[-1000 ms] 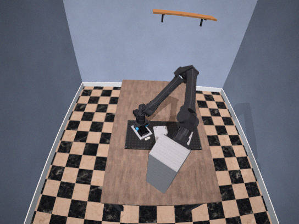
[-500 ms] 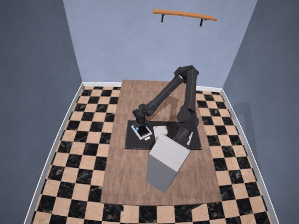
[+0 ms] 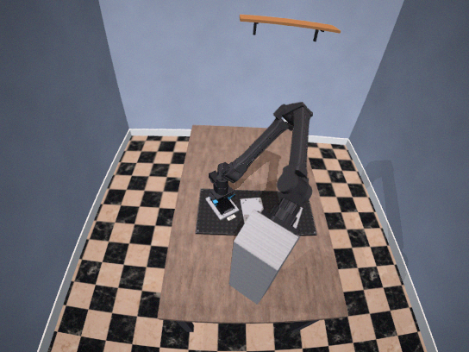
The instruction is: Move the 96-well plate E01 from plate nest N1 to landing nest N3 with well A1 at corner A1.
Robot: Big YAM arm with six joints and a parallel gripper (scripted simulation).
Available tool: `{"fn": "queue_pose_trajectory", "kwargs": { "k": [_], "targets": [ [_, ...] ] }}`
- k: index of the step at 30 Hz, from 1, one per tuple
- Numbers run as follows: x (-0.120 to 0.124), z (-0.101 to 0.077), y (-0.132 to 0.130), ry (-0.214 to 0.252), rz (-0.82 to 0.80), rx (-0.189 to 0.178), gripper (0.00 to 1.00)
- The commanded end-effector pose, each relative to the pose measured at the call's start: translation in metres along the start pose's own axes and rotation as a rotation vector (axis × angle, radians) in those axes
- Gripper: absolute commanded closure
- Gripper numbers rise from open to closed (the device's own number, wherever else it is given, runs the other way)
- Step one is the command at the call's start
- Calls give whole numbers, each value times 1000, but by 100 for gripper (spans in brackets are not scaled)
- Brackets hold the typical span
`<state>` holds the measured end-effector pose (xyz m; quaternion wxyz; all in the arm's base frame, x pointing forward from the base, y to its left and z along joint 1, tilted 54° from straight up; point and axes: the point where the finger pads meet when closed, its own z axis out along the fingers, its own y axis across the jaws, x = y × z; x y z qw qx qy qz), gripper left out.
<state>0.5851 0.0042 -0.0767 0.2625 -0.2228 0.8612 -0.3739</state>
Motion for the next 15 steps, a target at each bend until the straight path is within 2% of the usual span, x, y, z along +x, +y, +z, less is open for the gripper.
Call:
{"fn": "queue_pose_trajectory", "kwargs": {
  "k": [1, 15],
  "targets": [
    [-5, -21, 5, -14, -7, -5, 100],
    [-5, -44, 5, -16, -5, -4, 100]
  ]
}}
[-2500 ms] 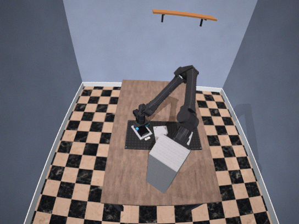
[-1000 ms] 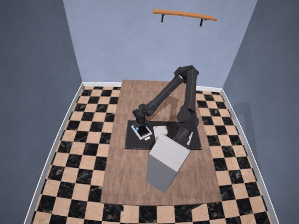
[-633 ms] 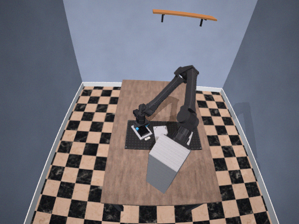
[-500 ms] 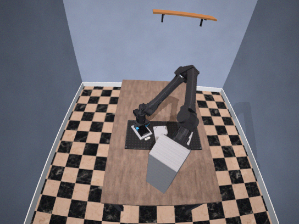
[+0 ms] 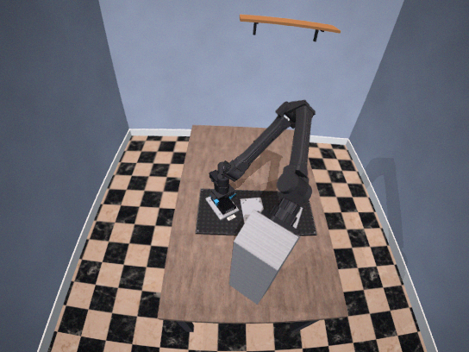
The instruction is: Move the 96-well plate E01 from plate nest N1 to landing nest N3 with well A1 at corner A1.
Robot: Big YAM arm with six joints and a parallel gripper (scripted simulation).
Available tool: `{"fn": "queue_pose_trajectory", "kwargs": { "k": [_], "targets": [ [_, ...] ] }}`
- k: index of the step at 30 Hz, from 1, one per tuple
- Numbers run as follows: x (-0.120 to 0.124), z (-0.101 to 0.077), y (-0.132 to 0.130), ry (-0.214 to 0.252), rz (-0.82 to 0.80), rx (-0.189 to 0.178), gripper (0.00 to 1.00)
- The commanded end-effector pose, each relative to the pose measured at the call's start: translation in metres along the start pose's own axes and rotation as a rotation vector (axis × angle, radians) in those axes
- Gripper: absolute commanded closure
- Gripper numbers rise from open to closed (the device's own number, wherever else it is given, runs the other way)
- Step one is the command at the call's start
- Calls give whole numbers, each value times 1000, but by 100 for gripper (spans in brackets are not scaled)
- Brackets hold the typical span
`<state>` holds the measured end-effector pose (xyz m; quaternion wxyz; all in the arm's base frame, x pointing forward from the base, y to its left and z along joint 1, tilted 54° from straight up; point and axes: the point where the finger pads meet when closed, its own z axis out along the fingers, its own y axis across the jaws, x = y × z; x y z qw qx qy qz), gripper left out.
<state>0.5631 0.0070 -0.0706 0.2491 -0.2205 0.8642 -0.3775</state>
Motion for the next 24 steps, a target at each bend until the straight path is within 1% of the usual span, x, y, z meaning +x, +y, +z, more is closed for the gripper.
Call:
{"fn": "queue_pose_trajectory", "kwargs": {
  "k": [1, 3, 4, 6, 18, 20, 21, 24],
  "targets": [
    [-17, -27, 4, -43, 1, -4, 100],
    [-17, -27, 4, -43, 1, -4, 100],
    [-22, -28, 1, -50, 7, 0, 100],
    [-17, -32, 3, -43, 1, -4, 100],
    [-17, -52, 3, -45, 2, -3, 100],
    [-17, -52, 3, -45, 2, -3, 100],
    [-21, -53, 2, -51, 9, -1, 100],
    [-17, -58, 3, -45, 3, -3, 100]
  ]
}}
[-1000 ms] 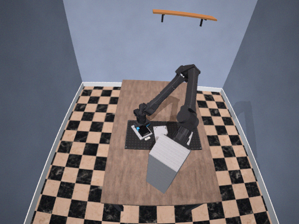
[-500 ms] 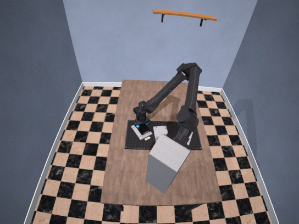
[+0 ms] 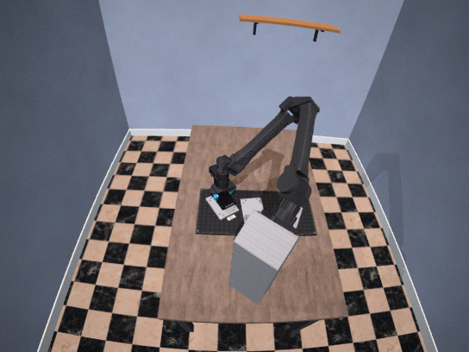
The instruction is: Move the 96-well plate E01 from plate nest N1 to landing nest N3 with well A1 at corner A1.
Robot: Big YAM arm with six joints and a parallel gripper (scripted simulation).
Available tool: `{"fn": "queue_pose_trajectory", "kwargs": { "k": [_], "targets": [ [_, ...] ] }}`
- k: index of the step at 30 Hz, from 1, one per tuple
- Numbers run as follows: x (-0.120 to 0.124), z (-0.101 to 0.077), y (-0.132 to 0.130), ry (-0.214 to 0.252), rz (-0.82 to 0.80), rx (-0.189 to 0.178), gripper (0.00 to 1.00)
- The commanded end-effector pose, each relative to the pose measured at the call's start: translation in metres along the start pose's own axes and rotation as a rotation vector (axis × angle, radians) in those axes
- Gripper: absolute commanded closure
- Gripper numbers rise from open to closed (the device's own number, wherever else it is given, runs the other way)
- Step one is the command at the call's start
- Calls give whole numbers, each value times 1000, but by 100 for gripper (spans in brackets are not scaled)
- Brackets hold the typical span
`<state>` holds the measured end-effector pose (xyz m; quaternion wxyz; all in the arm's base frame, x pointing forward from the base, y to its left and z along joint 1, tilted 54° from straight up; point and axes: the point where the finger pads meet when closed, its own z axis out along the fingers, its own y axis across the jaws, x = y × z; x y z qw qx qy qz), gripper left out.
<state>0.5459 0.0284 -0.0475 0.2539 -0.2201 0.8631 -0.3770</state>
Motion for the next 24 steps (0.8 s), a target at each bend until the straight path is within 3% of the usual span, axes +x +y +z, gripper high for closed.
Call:
{"fn": "queue_pose_trajectory", "kwargs": {
  "k": [1, 7, 24],
  "targets": [
    [-12, -24, 4, -36, -1, -5, 100],
    [-15, -33, 3, -40, 3, -4, 100],
    [-19, -33, 1, -50, 4, 0, 100]
  ]
}}
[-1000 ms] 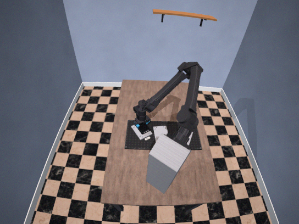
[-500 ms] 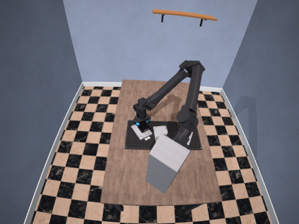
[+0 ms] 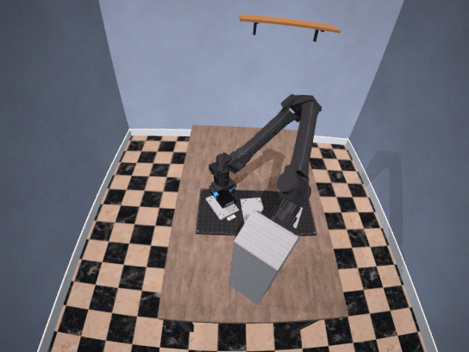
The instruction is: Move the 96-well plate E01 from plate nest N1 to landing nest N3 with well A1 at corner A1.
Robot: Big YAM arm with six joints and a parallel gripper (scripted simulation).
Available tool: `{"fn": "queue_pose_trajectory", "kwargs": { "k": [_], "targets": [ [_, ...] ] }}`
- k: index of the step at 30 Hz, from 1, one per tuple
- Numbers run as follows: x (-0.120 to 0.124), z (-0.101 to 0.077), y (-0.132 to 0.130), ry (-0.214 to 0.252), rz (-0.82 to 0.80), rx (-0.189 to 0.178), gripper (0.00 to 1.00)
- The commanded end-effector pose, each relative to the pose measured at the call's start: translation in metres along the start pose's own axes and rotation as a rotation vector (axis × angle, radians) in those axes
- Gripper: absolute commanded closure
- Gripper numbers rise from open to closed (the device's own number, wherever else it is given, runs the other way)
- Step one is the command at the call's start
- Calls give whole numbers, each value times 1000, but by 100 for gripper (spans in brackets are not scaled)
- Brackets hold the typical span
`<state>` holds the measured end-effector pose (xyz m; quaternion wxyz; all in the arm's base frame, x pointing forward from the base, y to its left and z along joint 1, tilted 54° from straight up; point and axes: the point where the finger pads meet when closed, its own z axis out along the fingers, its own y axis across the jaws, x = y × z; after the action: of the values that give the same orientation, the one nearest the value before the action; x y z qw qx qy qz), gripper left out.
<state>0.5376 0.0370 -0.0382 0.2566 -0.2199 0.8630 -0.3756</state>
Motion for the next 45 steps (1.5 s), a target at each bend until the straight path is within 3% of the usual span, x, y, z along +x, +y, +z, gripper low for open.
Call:
{"fn": "queue_pose_trajectory", "kwargs": {
  "k": [1, 40, 42, 45],
  "targets": [
    [-18, -17, 2, -45, 1, 1, 100],
    [-18, -17, 2, -45, 1, 1, 100],
    [0, -6, -15, -21, 101, 8, 100],
    [7, -6, -22, -21, 201, 8, 100]
  ]
}}
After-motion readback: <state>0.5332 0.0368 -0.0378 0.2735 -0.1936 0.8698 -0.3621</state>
